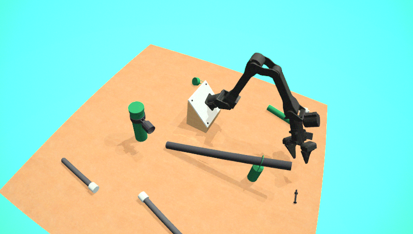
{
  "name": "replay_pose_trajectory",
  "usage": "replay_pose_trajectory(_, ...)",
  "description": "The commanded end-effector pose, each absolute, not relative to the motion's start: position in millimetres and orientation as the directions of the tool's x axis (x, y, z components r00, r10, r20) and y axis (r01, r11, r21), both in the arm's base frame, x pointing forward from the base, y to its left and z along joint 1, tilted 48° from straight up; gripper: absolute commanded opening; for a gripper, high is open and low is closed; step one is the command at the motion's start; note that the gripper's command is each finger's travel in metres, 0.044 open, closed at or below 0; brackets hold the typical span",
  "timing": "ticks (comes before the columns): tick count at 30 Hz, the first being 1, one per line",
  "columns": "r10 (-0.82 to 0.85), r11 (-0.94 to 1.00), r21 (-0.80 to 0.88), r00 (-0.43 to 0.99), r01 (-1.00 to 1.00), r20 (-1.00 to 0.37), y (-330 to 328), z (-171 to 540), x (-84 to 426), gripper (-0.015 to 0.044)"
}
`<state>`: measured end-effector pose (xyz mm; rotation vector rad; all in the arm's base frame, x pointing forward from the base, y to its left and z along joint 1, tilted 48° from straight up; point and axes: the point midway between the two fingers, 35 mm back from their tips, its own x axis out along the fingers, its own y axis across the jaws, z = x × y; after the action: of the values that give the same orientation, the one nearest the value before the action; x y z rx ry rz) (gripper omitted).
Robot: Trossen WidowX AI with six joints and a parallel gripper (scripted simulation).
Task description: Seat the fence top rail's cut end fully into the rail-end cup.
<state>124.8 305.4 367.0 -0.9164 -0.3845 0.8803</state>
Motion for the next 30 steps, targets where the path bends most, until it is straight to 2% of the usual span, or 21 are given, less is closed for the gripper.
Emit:
replay_pose_trajectory(1, 0.761, 0.381, -0.770, 0.646, -0.511, -0.053, 298.3, 379.3, 150.2, 0.0440)
replay_pose_trajectory(18, 0.530, 0.767, -0.463, 0.845, -0.444, 0.069, 217.5, 449.5, 264.3, 0.0440)
replay_pose_trajectory(24, 0.343, 0.911, -0.289, 0.929, -0.294, 0.137, 152.5, 472.8, 289.0, 0.0440)
replay_pose_trajectory(27, 0.221, 0.940, -0.302, 0.959, -0.161, 0.176, 117.5, 480.8, 297.0, 0.0440)
replay_pose_trajectory(30, 0.172, 0.923, -0.363, 0.981, -0.129, 0.089, 100.4, 458.7, 320.7, 0.0440)
